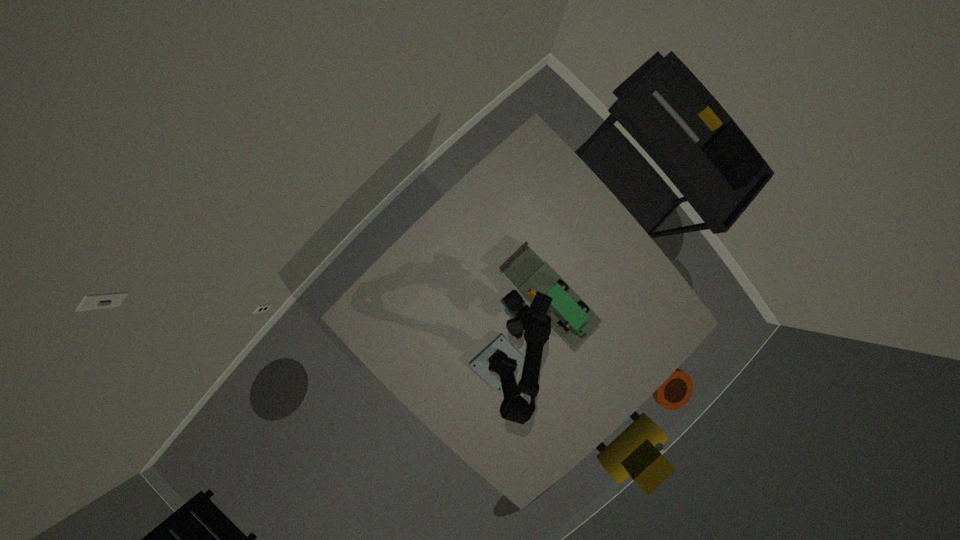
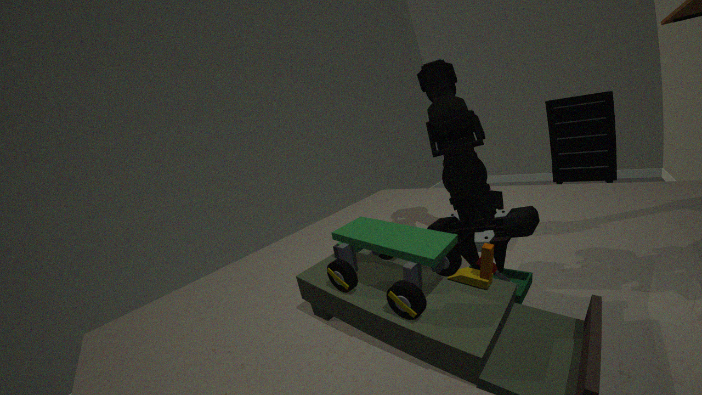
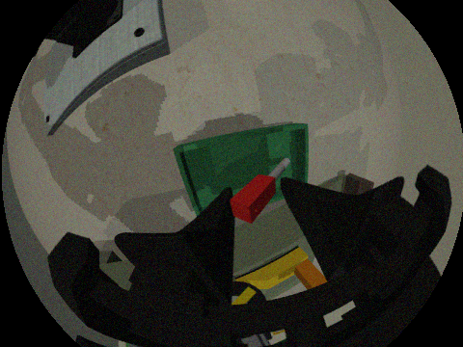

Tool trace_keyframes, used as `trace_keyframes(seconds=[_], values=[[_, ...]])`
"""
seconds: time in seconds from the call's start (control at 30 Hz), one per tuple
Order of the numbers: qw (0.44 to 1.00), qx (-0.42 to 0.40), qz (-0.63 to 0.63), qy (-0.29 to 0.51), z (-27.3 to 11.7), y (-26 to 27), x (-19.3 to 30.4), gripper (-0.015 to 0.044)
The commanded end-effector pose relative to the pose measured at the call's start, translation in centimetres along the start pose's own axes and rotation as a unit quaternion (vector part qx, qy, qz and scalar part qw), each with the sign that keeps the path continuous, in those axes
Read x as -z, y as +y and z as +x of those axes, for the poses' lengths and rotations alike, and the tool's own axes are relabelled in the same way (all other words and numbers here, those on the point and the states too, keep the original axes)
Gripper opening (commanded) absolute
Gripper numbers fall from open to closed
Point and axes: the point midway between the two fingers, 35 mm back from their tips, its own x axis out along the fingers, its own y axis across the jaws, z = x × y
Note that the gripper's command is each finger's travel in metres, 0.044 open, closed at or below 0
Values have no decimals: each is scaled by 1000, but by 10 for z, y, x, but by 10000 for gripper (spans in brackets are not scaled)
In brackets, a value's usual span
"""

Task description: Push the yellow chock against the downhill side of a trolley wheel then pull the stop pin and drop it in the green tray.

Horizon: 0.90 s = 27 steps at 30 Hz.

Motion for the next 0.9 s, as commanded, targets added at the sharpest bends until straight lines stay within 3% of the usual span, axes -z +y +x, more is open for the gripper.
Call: trace_keyframes(seconds=[0.0, 0.83, 0.87], values=[[1000, 1, -1, -2, 2, 2, -1, 190], [1000, 1, -1, -2, 8, 9, -4, 190], [1000, -1, 0, -1, 8, 10, -4, 216]])
